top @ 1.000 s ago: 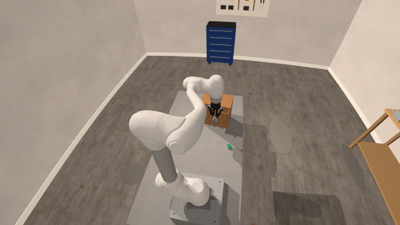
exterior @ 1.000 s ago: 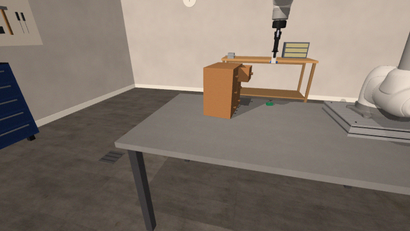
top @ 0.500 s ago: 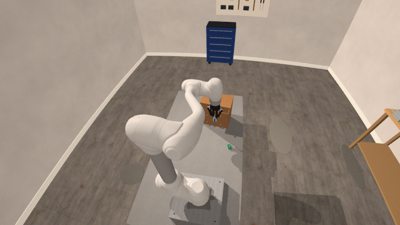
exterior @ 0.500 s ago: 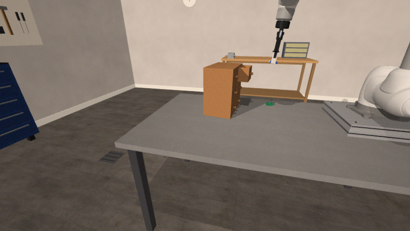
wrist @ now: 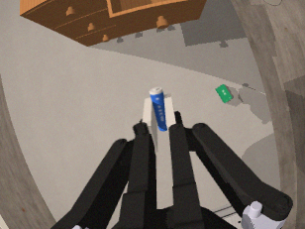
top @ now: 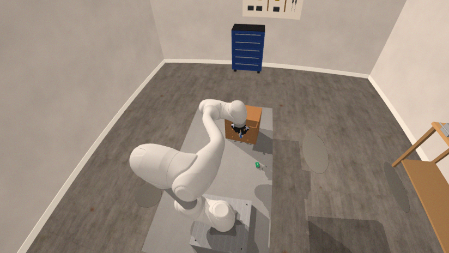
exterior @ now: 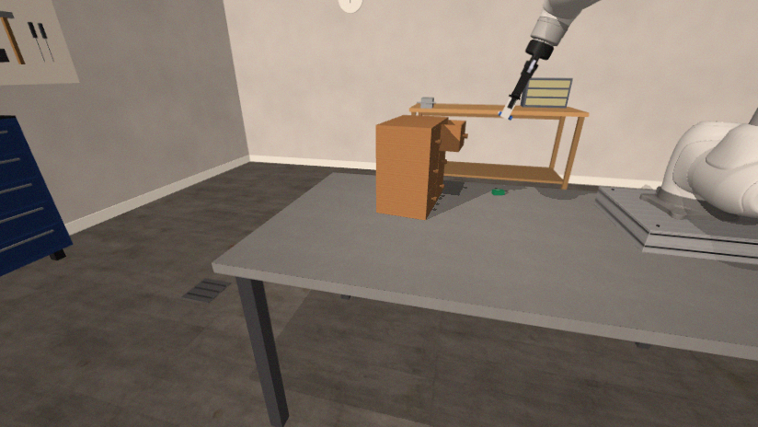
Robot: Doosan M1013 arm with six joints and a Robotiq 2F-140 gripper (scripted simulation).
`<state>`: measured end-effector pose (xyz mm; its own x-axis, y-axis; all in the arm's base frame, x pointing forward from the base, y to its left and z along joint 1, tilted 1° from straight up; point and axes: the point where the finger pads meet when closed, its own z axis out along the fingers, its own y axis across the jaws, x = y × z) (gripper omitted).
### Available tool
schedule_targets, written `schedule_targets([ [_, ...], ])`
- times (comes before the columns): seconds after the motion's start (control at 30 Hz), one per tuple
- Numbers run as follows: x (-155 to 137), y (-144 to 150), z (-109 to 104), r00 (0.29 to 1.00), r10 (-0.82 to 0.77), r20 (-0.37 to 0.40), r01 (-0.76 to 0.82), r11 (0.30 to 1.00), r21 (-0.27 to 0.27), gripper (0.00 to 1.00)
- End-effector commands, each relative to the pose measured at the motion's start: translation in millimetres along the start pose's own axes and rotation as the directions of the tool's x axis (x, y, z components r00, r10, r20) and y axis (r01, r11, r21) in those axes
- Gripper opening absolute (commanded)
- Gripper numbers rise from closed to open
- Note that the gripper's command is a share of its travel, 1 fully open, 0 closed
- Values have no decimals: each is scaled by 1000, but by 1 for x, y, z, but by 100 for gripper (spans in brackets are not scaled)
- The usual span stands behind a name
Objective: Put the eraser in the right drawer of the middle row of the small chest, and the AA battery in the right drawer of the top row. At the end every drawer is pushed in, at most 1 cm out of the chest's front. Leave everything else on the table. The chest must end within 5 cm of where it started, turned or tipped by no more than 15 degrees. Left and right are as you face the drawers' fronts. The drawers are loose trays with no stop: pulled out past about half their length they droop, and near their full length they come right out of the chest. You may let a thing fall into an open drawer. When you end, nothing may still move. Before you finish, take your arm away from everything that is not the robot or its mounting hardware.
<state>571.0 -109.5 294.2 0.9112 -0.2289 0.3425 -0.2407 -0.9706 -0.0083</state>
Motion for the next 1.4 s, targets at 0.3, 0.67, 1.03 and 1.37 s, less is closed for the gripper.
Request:
schedule_targets([
  [0.3,-9,0,3,925,0,-379,0,1000,1,6],
  [0.67,-15,0,5,808,0,-590,1,1000,1,6],
  [1.03,-15,7,5,789,0,-615,-14,1000,-17,6],
  [1.37,-15,3,5,778,0,-629,-5,1000,-6,6],
])
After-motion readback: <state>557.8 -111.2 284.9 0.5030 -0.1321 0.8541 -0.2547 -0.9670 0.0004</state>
